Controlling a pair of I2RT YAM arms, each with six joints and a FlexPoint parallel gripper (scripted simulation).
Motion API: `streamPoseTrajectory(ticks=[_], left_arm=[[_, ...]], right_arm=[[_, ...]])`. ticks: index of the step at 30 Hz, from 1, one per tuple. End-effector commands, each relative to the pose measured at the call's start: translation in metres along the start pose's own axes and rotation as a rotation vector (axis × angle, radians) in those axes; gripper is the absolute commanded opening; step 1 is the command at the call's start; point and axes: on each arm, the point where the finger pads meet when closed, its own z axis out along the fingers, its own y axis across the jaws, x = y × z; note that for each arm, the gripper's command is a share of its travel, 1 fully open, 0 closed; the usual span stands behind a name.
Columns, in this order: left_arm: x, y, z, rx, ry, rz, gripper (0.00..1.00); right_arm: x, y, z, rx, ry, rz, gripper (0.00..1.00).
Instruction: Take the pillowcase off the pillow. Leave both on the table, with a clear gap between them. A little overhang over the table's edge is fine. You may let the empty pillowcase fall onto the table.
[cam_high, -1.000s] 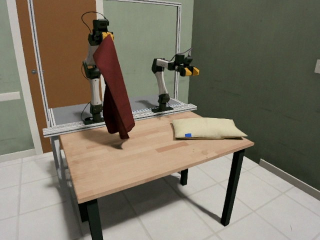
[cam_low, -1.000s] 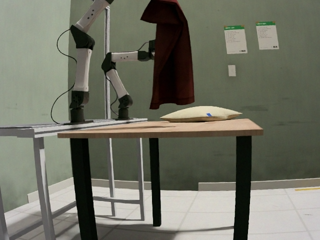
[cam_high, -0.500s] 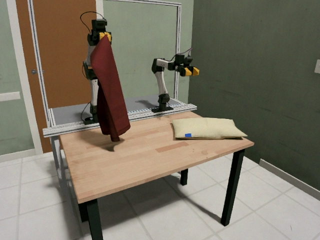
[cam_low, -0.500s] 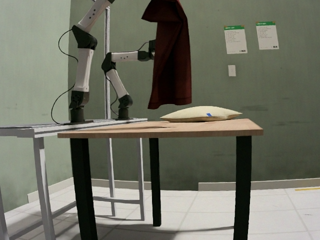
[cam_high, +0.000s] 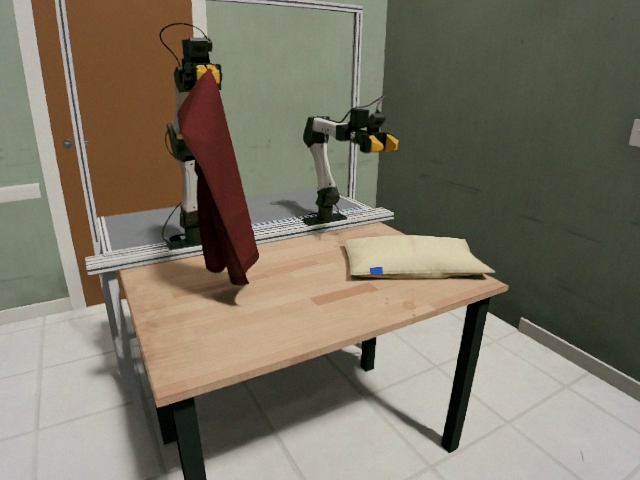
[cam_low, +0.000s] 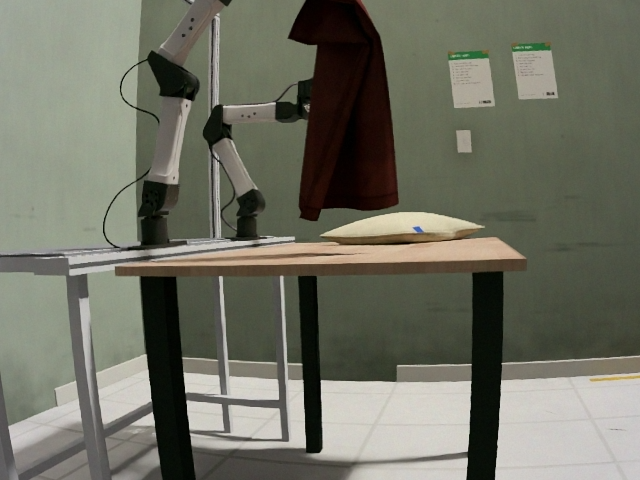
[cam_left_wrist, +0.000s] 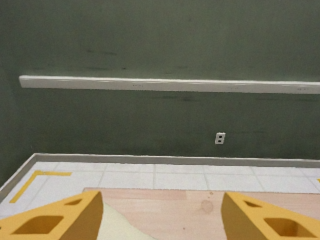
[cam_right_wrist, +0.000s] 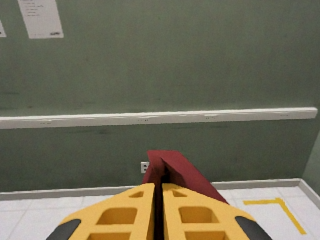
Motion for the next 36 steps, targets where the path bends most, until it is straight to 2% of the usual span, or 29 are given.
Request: streamPoseTrajectory(ticks=[1,16,17,18,22,28,34,36], left_arm=[[0.01,0.0,-0.003,0.006,0.023,-0.002,0.6],[0.01,0.0,-0.003,0.006,0.023,-0.002,0.6],[0.01,0.0,-0.003,0.006,0.023,-0.002,0.6],[0.01,0.0,-0.003,0.006,0.023,-0.002,0.6],[0.01,0.0,-0.003,0.006,0.023,-0.002,0.6],[0.01,0.0,-0.003,0.006,0.023,-0.002,0.6],[0.01,0.0,-0.003,0.006,0.023,-0.002,0.6],[0.01,0.0,-0.003,0.006,0.023,-0.002,0.6]], right_arm=[[0.002,0.002,0.003,-0.01,0.007,-0.004,0.0],[-0.001,-0.001,0.002,0.001,-0.001,-0.003,0.0],[-0.002,-0.001,0.002,0.003,-0.008,-0.003,0.0],[-0.012,-0.003,-0.01,0.006,-0.038,0.0,0.0],[-0.016,-0.004,-0.013,0.011,-0.071,0.003,0.0],[-0.008,-0.001,-0.012,0.001,-0.051,0.002,0.0],[-0.007,-0.005,-0.023,0.013,-0.104,0.007,0.0],[0.0,-0.004,-0.022,0.007,-0.07,0.004,0.0]])
